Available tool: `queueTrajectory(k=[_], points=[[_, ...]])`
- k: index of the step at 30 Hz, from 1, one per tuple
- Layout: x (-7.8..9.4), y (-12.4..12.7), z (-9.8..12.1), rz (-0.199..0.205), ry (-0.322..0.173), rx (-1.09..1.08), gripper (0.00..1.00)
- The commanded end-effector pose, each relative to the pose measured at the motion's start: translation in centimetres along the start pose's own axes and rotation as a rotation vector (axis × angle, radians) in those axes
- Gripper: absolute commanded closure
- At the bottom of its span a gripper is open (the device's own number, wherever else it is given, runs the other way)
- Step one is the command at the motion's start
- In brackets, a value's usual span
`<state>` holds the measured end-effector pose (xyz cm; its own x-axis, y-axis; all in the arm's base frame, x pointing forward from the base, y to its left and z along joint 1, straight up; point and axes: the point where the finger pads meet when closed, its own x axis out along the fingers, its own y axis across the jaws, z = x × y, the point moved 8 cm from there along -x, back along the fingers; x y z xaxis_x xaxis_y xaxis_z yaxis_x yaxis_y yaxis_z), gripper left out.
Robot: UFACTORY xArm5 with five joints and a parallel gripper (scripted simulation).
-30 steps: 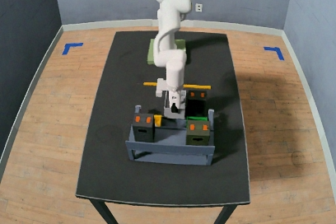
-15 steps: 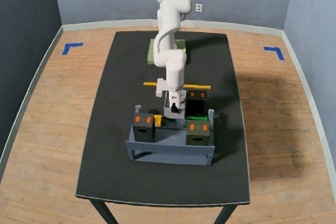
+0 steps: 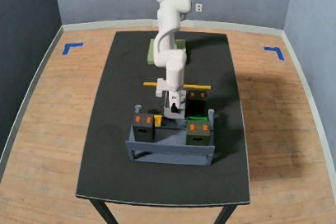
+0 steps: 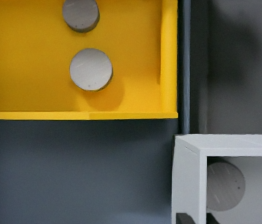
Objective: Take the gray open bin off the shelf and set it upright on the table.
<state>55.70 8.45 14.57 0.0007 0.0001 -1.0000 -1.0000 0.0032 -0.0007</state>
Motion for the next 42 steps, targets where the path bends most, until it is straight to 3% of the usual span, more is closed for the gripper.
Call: queueTrajectory(k=[1,42], points=[[-0.25,-0.14,0.02,-0.006,-0.001,0.000,1.00],[-0.63,0.72,0.05,-0.008,0.002,0.000,1.00]])
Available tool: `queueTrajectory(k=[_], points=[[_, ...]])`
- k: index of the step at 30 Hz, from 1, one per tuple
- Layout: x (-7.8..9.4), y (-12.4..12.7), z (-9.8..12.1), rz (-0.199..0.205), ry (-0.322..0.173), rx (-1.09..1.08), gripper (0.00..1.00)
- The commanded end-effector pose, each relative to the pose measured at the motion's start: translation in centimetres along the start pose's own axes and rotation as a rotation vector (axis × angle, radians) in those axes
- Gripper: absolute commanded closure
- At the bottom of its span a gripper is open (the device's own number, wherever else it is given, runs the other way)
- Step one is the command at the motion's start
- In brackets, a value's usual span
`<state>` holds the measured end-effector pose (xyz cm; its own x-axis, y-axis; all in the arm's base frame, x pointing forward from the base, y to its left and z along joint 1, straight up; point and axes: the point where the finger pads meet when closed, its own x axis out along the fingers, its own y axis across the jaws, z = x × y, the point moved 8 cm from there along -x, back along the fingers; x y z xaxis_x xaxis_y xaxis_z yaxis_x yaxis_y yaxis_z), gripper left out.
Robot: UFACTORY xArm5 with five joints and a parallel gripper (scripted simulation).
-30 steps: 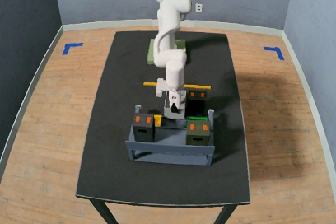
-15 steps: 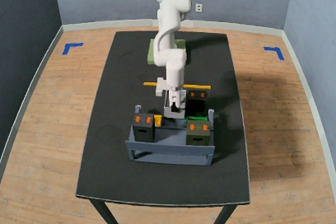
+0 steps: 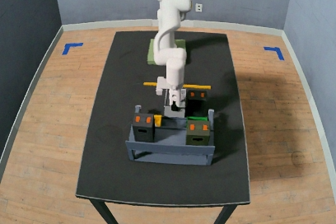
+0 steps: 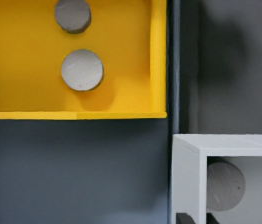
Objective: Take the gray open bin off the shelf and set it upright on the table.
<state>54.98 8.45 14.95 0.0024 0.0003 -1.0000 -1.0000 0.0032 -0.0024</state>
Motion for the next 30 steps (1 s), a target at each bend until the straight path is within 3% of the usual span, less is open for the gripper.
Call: queueTrajectory(k=[1,30], points=[[-0.2,0.1,0.0,-0.006,0.003,0.000,1.00],[-0.2,1.7,0.1,-0.006,0.003,0.000,1.00]])
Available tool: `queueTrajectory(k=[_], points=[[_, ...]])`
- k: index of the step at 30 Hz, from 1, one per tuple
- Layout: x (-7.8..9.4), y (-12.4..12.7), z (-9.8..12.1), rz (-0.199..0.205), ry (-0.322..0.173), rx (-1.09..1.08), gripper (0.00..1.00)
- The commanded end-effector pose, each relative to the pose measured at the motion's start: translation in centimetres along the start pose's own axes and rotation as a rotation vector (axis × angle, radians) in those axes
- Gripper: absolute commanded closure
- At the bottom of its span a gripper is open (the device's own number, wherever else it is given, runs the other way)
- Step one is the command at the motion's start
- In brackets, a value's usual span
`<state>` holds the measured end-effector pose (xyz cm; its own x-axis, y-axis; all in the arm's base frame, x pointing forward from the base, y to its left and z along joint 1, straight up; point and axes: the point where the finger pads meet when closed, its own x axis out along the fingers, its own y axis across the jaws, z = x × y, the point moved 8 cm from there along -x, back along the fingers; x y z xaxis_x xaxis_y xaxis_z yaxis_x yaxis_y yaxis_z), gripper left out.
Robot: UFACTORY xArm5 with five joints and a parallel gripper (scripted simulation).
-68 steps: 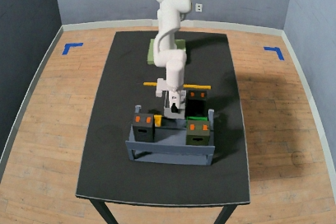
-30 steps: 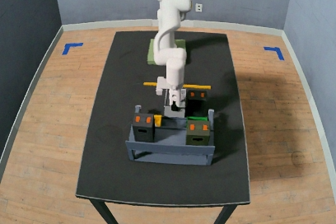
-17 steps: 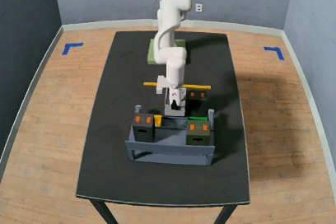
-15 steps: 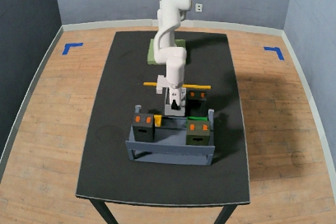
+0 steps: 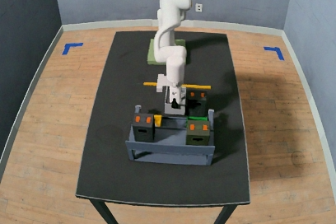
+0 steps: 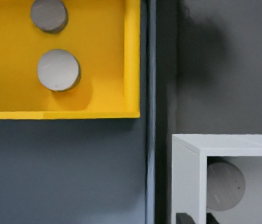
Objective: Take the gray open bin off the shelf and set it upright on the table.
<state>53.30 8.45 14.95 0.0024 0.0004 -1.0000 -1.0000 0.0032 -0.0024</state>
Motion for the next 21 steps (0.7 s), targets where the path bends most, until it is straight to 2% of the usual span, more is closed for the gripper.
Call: queueTrajectory(k=[1,21], points=[[-0.2,0.1,0.1,-0.006,0.003,0.000,1.00],[-0.2,1.2,0.1,-0.006,0.003,0.000,1.00]])
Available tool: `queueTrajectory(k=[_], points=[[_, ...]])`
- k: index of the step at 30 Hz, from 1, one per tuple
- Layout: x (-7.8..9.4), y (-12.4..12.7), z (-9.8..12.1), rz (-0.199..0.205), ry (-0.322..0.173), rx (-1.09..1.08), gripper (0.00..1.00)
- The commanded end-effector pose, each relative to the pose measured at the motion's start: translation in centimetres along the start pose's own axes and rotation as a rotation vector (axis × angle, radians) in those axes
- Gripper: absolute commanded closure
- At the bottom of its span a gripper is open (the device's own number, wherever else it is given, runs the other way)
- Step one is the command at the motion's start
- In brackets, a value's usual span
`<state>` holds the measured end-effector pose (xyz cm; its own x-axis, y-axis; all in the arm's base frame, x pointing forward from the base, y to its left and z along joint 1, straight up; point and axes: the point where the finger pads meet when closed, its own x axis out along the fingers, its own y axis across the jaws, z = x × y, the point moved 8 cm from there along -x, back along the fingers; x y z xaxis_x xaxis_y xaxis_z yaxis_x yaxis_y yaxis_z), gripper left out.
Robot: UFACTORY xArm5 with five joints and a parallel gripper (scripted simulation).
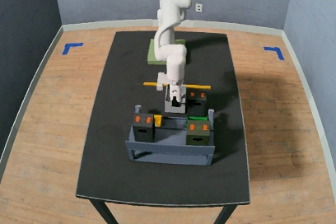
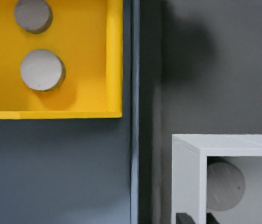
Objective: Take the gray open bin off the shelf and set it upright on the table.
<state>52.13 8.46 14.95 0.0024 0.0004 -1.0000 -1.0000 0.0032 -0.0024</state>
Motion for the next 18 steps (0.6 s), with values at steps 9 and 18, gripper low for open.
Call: queueTrajectory(k=[9,18], points=[[-0.22,0.50,0.05,-0.006,0.003,0.000,1.00],[-0.22,1.00,0.05,-0.006,0.003,0.000,1.00]])
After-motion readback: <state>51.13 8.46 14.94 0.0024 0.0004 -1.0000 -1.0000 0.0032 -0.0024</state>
